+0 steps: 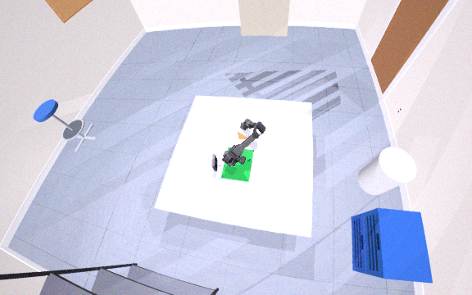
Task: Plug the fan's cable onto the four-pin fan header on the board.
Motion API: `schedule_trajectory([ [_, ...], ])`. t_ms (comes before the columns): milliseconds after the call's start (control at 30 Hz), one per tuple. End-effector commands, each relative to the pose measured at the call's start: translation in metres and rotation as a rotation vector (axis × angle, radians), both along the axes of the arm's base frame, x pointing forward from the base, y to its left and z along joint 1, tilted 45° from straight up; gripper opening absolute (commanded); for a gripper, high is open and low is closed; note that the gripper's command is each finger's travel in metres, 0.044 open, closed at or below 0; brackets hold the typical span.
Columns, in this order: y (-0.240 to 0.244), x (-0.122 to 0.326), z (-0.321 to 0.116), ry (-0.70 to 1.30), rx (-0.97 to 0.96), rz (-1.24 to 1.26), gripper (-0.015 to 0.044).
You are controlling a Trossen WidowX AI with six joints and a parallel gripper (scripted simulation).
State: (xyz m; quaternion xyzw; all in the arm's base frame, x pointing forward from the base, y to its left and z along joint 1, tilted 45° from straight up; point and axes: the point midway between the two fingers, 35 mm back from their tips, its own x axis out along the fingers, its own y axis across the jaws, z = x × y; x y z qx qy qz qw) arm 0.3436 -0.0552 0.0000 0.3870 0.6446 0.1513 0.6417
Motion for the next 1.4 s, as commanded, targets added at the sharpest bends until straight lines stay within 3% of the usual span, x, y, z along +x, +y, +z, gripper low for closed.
schedule_trajectory([
  [0, -0.012, -0.003, -0.014, -0.109, -0.022, 0.121, 0.0],
  [267, -0.028, -0.009, -0.032, -0.285, -0.051, 0.302, 0.0],
  [1367, -0.03, -0.002, -0.031, -0.289, -0.052, 0.305, 0.0],
])
